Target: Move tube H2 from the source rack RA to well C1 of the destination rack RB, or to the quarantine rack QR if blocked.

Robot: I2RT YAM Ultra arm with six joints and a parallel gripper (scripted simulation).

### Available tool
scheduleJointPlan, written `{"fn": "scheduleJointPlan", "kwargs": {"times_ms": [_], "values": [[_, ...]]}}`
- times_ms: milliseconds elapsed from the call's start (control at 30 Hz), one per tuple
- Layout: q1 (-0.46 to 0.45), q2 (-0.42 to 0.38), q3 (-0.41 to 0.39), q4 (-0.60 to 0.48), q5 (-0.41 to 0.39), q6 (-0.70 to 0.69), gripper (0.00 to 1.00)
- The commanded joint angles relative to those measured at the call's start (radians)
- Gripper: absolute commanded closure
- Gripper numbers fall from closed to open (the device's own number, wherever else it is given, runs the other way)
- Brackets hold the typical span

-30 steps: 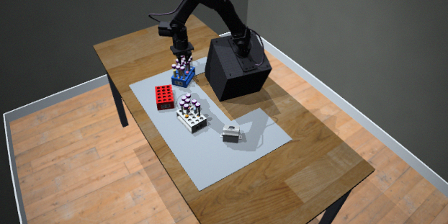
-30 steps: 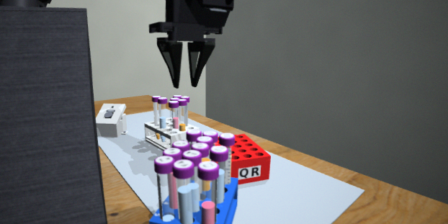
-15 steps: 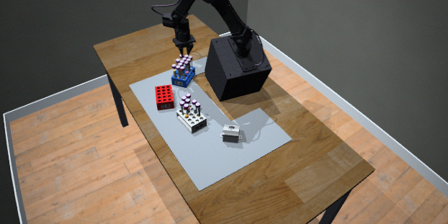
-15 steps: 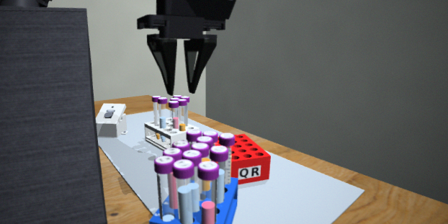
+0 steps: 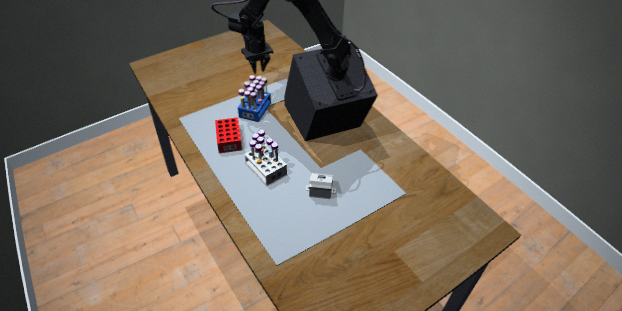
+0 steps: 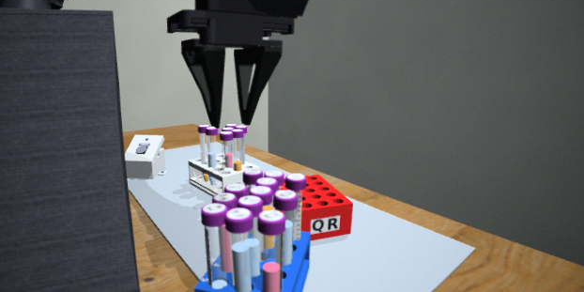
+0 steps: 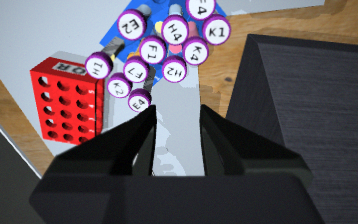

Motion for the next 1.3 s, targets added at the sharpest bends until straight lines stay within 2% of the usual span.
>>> {"fn": "scheduleJointPlan", "kwargs": {"times_ms": [0,200,300,367,400,467,600,867,933,967,1033,1267], "values": [[0.007,-0.031,0.007,-0.003,0.001,0.001,0.70],[0.017,-0.031,-0.028,0.025,-0.009,0.017,0.70],[0.027,0.014,-0.040,0.048,-0.013,0.024,0.70],[0.027,0.014,-0.040,0.048,-0.013,0.024,0.70],[0.010,-0.005,-0.015,0.055,-0.011,0.027,0.70],[0.025,0.031,-0.020,0.068,-0.012,0.031,0.70],[0.040,0.050,-0.047,0.094,-0.018,0.039,0.70],[0.051,0.088,-0.031,0.143,-0.022,0.054,0.70],[0.051,0.088,-0.031,0.143,-0.022,0.054,0.70],[0.041,0.060,-0.034,0.149,-0.016,0.056,0.70],[0.054,0.105,-0.046,0.161,-0.019,0.059,0.70],[0.065,0.139,-0.062,0.207,-0.023,0.071,0.70]]}}
